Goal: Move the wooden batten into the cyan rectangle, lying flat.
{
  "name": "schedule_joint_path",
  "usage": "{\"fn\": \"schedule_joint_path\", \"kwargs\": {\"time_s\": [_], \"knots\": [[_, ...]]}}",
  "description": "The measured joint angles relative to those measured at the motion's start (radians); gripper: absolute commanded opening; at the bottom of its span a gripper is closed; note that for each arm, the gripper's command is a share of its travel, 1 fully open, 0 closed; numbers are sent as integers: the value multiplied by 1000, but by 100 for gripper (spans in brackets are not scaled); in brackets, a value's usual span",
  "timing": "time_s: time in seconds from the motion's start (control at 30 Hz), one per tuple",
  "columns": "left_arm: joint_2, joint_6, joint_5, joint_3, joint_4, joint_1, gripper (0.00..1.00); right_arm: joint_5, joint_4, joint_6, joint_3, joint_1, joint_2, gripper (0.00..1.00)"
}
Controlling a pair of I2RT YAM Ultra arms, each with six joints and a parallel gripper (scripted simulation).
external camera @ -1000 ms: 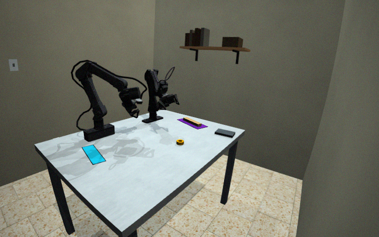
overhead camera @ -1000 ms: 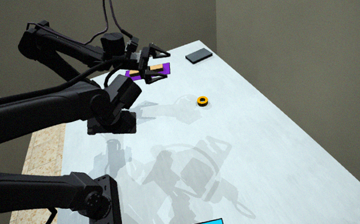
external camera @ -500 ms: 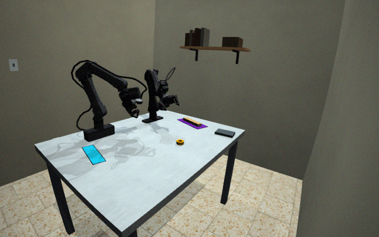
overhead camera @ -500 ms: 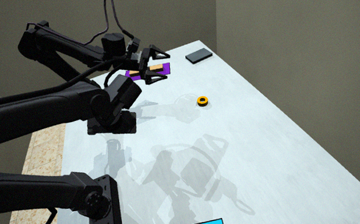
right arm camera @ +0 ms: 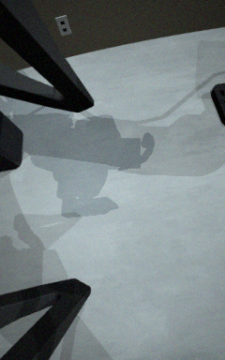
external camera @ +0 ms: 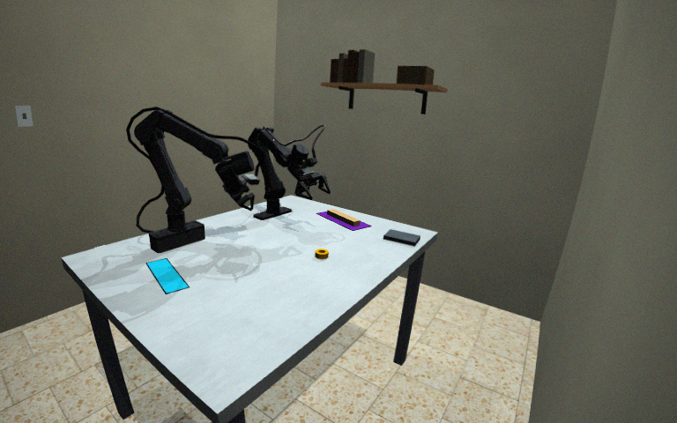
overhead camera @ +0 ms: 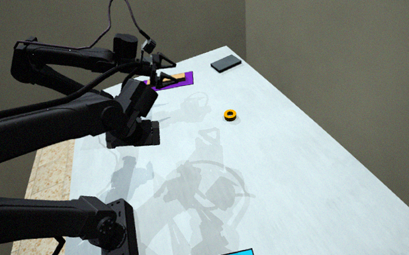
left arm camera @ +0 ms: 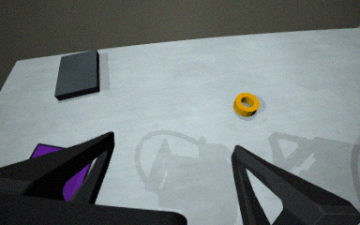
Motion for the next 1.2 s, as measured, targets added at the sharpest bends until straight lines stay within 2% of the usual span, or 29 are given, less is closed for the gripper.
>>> {"fn": "schedule_joint_path", "kwargs": {"time_s": [0.3,0.43,0.73,0.93,1.2], "knots": [[1,-21,56,65,-283,334,100,169,367,185,11,183,0,100],[40,-15,76,105,-349,420,100,237,518,254,16,241,13,100],[222,14,87,216,-474,652,100,418,875,426,16,413,84,100],[336,24,71,285,-515,744,100,516,1075,502,16,502,138,100],[364,29,68,306,-529,762,100,565,1162,517,16,524,182,100]]}}
